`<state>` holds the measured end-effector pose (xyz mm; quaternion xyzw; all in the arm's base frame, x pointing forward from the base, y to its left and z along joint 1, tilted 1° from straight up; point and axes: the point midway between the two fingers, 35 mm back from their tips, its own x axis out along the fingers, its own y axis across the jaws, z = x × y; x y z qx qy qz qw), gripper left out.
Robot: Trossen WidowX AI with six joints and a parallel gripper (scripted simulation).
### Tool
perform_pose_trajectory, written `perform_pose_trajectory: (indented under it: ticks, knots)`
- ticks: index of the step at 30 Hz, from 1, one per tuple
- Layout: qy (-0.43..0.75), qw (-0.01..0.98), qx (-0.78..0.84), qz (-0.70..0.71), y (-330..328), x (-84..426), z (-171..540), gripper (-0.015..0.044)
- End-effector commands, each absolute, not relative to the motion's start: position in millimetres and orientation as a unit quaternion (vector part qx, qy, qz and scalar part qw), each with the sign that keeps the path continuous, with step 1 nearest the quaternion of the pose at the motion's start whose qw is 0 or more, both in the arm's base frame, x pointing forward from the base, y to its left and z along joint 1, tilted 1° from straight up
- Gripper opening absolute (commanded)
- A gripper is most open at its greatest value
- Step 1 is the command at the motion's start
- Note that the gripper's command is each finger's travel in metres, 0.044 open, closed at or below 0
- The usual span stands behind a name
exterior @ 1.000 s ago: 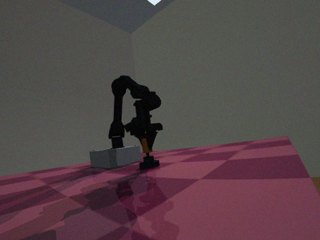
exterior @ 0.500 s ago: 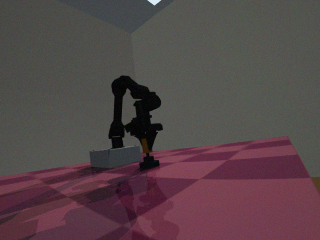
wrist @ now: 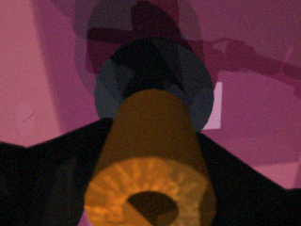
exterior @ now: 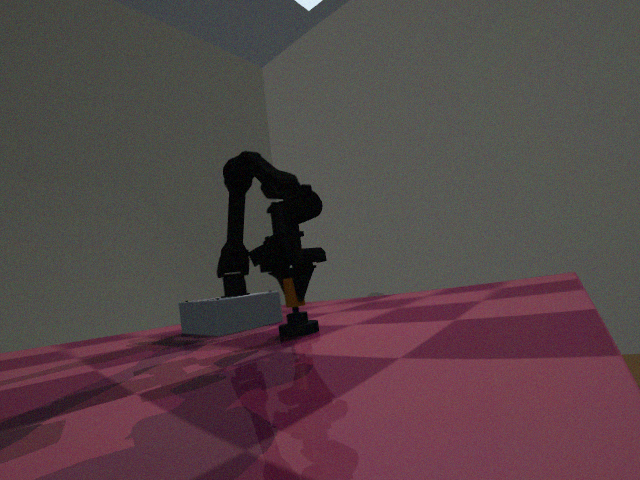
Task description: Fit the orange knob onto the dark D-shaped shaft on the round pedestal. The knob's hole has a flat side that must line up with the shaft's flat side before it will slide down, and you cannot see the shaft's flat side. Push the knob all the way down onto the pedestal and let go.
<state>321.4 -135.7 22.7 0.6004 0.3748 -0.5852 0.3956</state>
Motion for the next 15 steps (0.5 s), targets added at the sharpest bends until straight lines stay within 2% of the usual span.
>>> perform_pose_trajectory:
  ticks: [1, 15]
  knots:
    - [0.376, 0.398, 0.6, -0.584, -135, 321, 22, 0.0]
    - [0.376, 0.398, 0.6, -0.584, -136, 320, 11, 0.0]
